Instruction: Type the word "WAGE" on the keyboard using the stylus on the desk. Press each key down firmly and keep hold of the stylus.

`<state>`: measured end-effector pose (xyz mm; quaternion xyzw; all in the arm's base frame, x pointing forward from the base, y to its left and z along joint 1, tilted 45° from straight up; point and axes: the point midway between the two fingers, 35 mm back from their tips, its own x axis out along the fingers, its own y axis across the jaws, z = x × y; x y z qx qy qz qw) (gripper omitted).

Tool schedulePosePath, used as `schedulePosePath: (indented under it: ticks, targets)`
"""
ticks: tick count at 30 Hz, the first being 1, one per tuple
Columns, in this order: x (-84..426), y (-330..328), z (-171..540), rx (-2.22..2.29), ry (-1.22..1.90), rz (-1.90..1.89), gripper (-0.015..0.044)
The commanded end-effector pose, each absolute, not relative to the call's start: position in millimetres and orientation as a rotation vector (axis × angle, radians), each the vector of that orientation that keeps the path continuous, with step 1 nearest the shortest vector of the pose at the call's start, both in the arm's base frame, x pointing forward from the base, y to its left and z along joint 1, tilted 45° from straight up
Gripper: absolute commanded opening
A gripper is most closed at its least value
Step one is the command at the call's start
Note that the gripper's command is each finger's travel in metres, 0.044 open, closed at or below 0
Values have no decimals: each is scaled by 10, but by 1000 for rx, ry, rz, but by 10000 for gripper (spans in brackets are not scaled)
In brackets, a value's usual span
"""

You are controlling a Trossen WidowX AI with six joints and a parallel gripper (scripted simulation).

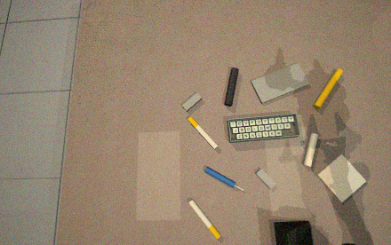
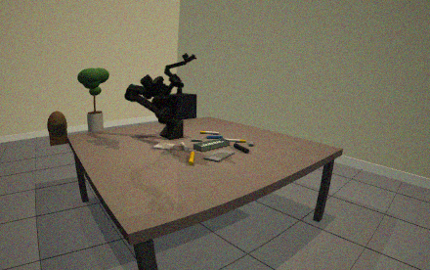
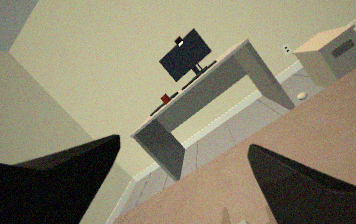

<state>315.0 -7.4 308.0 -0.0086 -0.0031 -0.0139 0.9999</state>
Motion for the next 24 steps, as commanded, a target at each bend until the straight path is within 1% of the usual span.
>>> schedulePosePath:
  ticks: [1, 3, 9, 17, 24]
  targets:
    - [3166, -73, 3062, -14, 4, -29, 414]
    - [3289, -62, 2919, 9, 83, -40, 361]
    - [3710, 24, 2180, 68, 444, -115, 204]
    - [3866, 127, 1098, 6, 907, -277, 0]
    - [3797, 257, 320, -135, 1215, -439, 0]
